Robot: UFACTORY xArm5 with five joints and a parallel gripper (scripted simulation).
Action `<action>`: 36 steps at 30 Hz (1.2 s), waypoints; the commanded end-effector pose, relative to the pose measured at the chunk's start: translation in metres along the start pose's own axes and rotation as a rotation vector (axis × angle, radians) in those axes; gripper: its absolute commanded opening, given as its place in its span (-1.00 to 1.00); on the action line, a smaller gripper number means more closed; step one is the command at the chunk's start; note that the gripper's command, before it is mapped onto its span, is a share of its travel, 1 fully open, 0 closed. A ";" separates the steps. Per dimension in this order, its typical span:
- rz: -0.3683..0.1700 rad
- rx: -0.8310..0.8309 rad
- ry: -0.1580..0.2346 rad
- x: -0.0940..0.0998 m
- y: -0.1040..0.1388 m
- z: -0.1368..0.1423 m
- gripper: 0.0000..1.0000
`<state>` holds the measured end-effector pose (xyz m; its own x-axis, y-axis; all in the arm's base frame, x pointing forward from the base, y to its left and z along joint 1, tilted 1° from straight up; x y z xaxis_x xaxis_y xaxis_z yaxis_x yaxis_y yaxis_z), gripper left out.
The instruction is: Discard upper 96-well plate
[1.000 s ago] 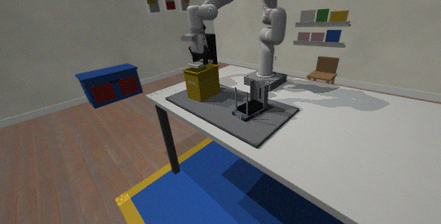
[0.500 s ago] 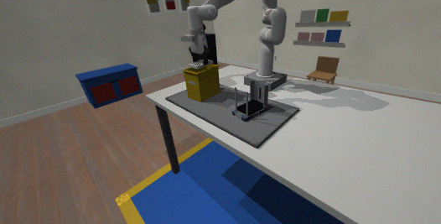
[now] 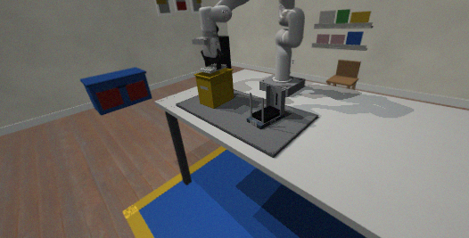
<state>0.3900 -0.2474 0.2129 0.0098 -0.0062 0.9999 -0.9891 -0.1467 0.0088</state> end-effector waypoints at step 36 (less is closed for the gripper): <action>0.003 0.000 0.003 -0.002 -0.001 0.001 1.00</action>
<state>0.3900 -0.2474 0.2096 0.0098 -0.0062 0.9999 -0.9891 -0.1467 0.0087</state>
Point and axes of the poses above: the point where the finger pads meet when closed, its own x axis back along the fingers, its own z axis across the jaws, y = z × x, the point moved 5 cm from there along x, back along the fingers, and after that the axes turned 14 degrees about x, right-handed, at the moved point
